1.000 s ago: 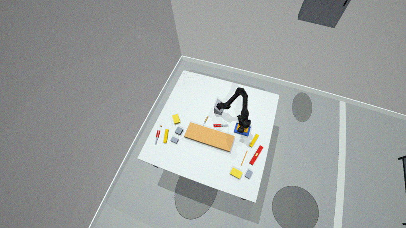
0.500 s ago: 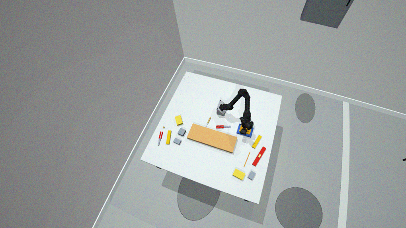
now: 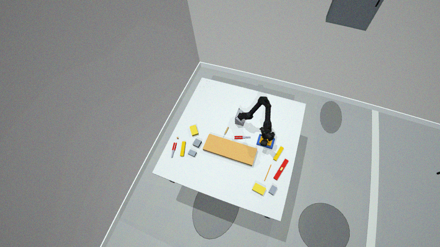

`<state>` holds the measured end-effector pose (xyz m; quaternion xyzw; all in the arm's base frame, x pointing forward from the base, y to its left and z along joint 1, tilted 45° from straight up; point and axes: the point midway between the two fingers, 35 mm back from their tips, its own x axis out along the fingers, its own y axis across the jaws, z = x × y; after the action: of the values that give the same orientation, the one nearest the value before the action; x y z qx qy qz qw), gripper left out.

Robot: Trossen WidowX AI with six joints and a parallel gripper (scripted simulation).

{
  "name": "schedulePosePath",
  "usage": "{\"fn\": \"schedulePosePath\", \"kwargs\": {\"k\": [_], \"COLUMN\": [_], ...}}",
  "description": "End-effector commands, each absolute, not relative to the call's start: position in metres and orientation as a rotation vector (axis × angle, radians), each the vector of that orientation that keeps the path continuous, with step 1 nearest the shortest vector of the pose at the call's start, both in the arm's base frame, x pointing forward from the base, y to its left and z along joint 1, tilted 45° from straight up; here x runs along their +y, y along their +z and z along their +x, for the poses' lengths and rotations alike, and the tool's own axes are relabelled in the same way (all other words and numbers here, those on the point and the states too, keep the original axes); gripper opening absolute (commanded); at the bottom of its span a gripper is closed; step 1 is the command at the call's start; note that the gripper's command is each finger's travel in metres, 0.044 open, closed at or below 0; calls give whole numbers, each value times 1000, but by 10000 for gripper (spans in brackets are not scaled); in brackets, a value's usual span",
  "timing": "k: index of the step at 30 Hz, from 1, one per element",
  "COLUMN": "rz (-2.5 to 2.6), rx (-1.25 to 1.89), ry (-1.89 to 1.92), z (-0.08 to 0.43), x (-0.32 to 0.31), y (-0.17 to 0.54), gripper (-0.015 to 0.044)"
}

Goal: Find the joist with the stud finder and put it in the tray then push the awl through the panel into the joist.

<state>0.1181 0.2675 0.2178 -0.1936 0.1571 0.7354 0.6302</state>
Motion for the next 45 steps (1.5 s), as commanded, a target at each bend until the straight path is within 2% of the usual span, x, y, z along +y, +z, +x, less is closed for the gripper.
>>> {"fn": "schedulePosePath", "kwargs": {"k": [1,10,16,21,24,32,38,45], "rz": [-444,-464,-451,-450,-461,-436,-247,-35], "rx": [360,370,368,367,403,634,931,1161], "ry": [1685,1685,1683,1683,1652,1458,1222,1009], "z": [118,126,128,128,140,199,245,254], "x": [267,247,202,201,208,179,123,48], "y": [218,236,282,284,264,203,134,61], "gripper": [210,440,440,440,440,440,440,440]}}
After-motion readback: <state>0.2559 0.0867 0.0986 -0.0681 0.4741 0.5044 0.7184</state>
